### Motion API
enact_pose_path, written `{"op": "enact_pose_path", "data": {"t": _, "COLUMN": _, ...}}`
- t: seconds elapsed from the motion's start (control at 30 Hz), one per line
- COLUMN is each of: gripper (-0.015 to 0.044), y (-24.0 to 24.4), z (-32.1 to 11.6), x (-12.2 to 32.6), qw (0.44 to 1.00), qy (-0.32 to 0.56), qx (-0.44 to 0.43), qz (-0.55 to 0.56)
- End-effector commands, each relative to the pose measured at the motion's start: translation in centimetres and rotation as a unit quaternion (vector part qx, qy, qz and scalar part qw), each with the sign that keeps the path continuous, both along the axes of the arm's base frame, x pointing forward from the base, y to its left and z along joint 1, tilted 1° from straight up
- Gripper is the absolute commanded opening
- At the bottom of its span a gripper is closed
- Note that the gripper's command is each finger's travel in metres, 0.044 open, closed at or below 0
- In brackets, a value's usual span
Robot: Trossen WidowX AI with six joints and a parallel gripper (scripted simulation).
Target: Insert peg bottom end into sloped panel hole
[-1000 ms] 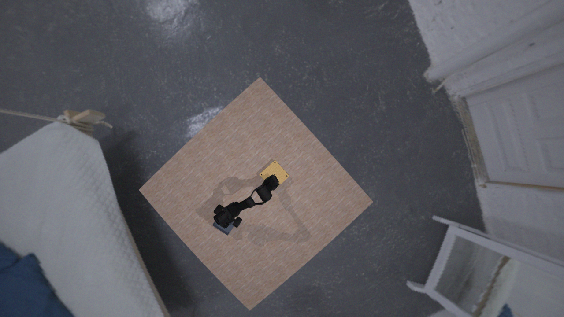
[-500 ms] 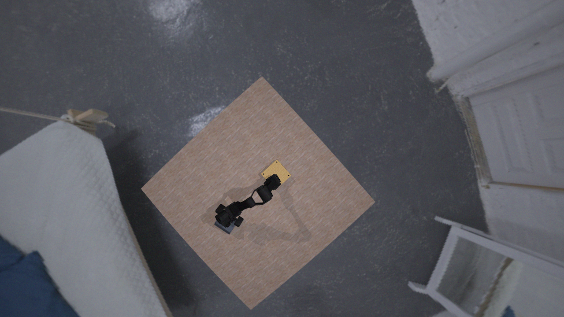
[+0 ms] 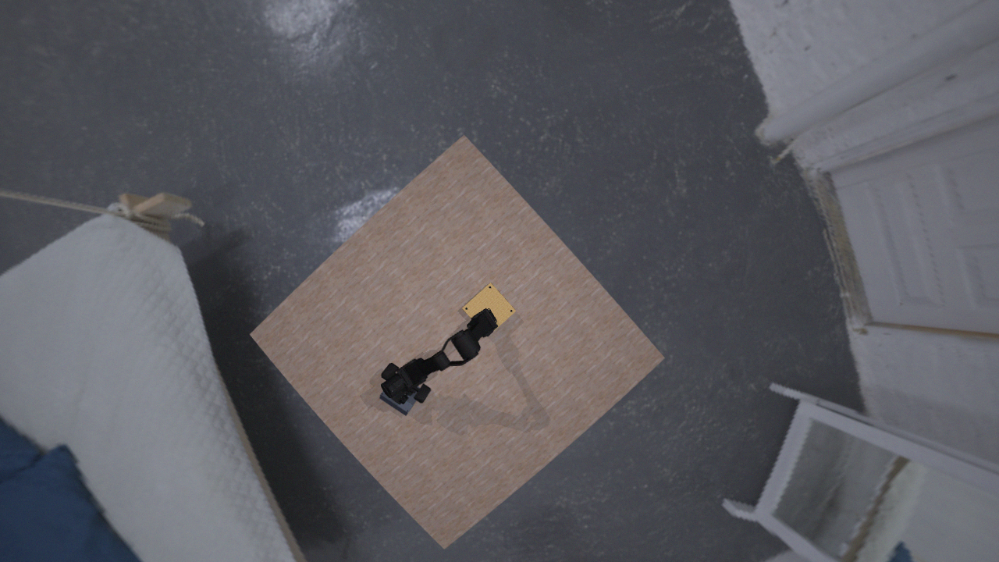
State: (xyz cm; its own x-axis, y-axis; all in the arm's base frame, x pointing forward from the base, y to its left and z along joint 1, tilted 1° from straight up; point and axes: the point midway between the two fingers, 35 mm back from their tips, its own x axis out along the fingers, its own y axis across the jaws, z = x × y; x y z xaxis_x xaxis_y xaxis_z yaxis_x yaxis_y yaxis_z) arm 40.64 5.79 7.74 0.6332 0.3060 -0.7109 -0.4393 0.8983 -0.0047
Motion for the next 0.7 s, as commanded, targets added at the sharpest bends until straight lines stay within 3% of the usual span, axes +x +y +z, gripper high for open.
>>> {"op": "enact_pose_path", "data": {"t": 0.0, "gripper": 0.0000, "y": 0.09, "z": -0.27, "x": 0.18, "qw": 1.000, "qy": 0.001, "qx": 0.001, "qz": -0.002}}
{"op": "enact_pose_path", "data": {"t": 0.67, "gripper": 0.0000, "y": 0.48, "z": -1.18, "x": 1.00, "qw": 1.000, "qy": 0.001, "qx": 0.001, "qz": -0.002}}
